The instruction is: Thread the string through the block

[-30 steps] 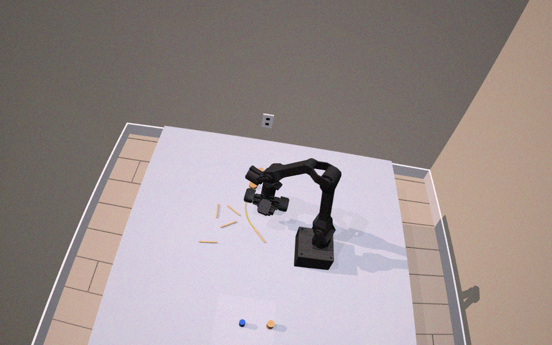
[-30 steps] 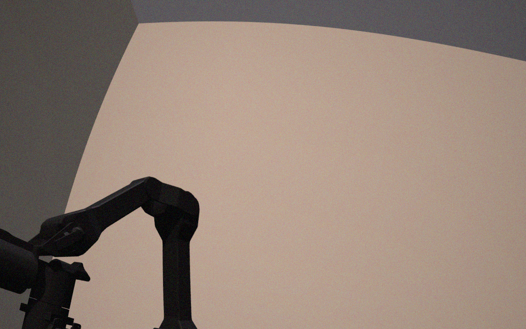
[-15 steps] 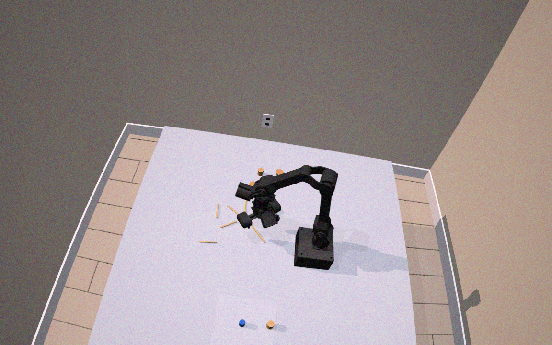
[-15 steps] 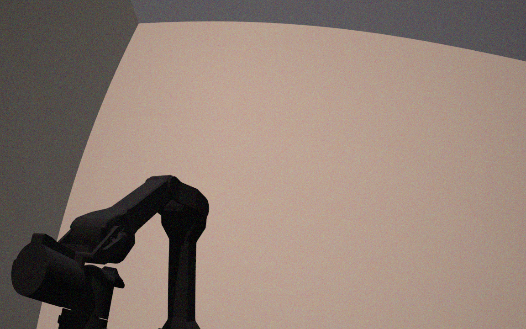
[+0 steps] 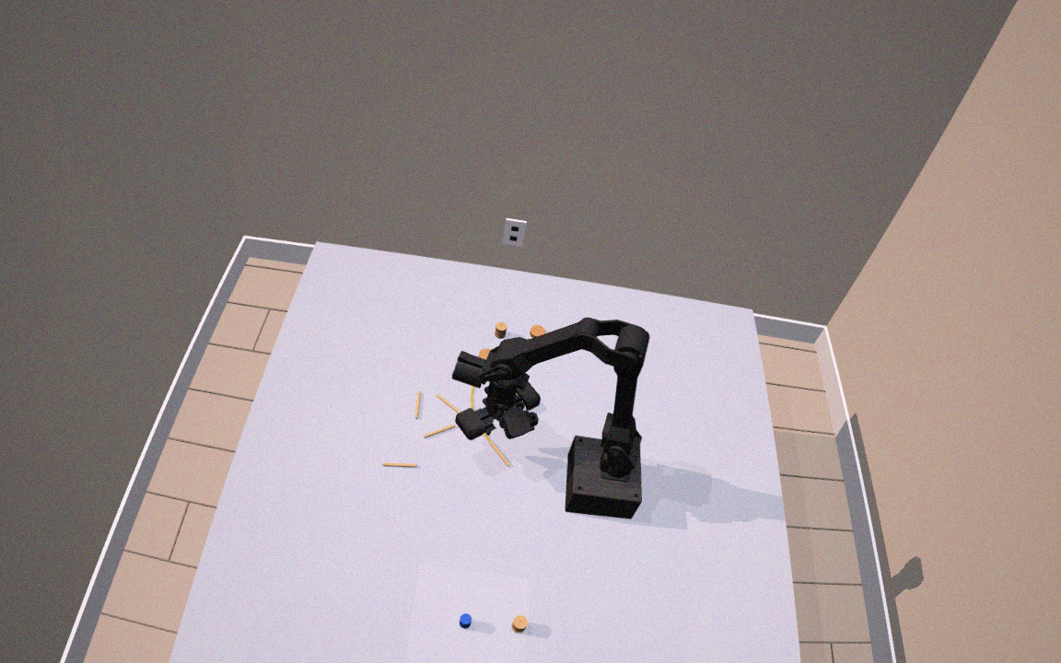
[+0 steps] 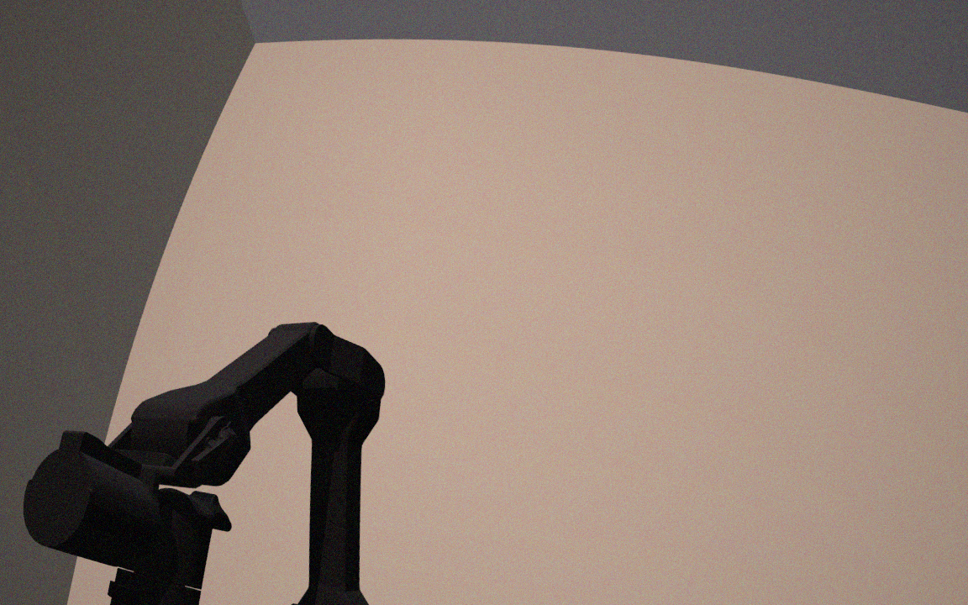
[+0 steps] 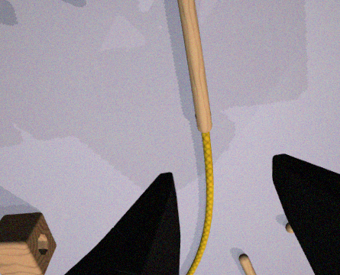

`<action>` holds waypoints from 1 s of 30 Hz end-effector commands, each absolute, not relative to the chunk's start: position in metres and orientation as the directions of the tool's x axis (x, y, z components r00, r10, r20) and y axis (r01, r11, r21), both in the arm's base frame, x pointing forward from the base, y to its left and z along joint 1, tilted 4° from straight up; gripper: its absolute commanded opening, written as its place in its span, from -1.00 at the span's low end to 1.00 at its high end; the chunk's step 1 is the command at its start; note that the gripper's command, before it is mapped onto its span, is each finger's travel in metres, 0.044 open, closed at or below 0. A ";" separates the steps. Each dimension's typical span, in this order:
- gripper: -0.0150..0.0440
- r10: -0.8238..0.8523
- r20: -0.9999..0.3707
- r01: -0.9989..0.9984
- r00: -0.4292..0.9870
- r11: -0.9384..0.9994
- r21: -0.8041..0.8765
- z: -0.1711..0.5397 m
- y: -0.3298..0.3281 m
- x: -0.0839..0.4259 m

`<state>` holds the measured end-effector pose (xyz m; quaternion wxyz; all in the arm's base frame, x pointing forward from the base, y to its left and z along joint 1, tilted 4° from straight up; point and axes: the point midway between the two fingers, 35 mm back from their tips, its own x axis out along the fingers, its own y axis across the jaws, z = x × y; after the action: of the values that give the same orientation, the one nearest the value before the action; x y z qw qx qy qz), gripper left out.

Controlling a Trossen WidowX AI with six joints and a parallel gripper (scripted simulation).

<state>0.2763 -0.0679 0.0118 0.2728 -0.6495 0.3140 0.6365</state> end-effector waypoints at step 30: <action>-0.07 -0.057 -0.998 -0.751 -0.009 -0.659 0.045 -0.021 -0.069 0.277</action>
<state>0.2801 -0.0701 -0.0136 0.2732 -0.6522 0.3132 0.6339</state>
